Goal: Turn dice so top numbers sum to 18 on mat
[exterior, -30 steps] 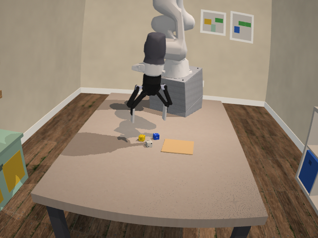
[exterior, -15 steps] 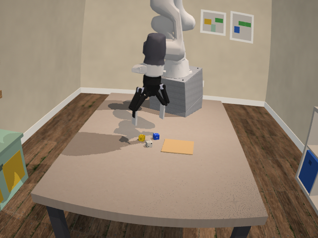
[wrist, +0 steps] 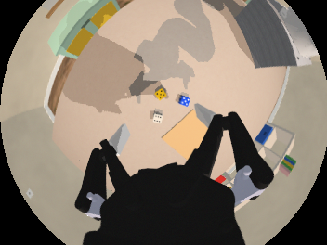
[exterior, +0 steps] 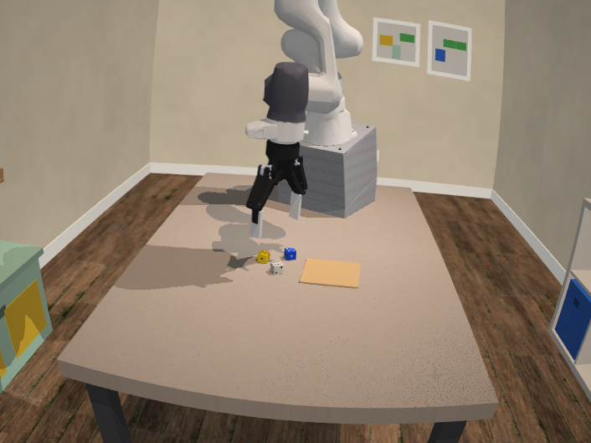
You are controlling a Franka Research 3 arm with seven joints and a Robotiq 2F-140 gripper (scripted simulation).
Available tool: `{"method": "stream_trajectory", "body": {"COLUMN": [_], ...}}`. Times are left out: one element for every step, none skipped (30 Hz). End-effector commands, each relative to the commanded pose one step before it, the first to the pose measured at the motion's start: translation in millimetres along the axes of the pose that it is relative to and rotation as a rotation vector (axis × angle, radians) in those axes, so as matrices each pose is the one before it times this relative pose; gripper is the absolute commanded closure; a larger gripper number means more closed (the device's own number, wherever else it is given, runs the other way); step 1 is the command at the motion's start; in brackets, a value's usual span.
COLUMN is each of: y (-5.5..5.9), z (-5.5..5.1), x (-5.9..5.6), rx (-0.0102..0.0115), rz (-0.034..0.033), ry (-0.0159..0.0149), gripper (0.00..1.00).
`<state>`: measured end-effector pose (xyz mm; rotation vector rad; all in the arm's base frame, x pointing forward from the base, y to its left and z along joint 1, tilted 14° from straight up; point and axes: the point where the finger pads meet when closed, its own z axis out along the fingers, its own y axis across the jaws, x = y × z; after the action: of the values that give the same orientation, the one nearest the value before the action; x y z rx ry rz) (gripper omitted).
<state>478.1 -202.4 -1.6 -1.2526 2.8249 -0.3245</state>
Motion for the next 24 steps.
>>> {"method": "stream_trajectory", "body": {"y": [-1.44,0.00,0.00,0.00,-0.01,-0.01,0.00,0.00,-0.03,-0.02,0.00,-0.04,-0.03,-0.03,-0.03,-0.04,-0.04,-0.04,-0.04,-0.05,-0.05,-0.06,-0.06,0.00], "z": [-0.25,0.17,0.15,0.16,0.14,0.15,0.00,0.00,0.37,0.13,0.00,0.23,0.13,0.13,0.12,0.12,0.12,0.11,0.11,0.10,0.10,0.11,0.10,0.00], "x": [-1.25,-0.04,-0.03,-0.04,-0.04,-0.04,0.00,0.00,-0.11,-0.05,0.00,-0.08,-0.05,-0.05,-0.05,-0.05,-0.05,-0.05,-0.05,-0.05,-0.05,-0.06,-0.05,0.00], "rx": [-0.01162,-0.00002,-0.00001,0.00000,0.00001,0.00002,0.00000,0.00000,0.00010,0.00005,0.00000,0.00012,0.00008,0.00010,0.00010,0.00011,0.00013,0.00013,0.00014,0.00015,0.00016,0.00018,0.00018,0.00000], "rz": [-0.16986,-0.02085,-0.01825,-0.01996,-0.01852,-0.01952,0.00000,0.00000,-0.05011,-0.01900,-0.00061,-0.03379,-0.01864,-0.01958,-0.01916,-0.01879,-0.01938,-0.01850,-0.01850,-0.01804,-0.01836,-0.02008,-0.01864,0.00000], "ry": [-0.01920,-0.00004,-0.00005,-0.00006,-0.00006,-0.00007,0.00000,0.00000,-0.00019,-0.00008,0.00000,-0.00015,-0.00009,-0.00010,-0.00010,-0.00010,-0.00010,-0.00010,-0.00010,-0.00010,-0.00010,-0.00011,-0.00010,0.00000], "gripper": [0.00,0.00,0.00,0.00,0.00,0.00,0.00,0.00,0.00,0.00,0.00,0.00,0.00,0.00,0.00,0.00,0.00,0.00,0.00,0.00,0.00,0.00,0.00,0.00]}}
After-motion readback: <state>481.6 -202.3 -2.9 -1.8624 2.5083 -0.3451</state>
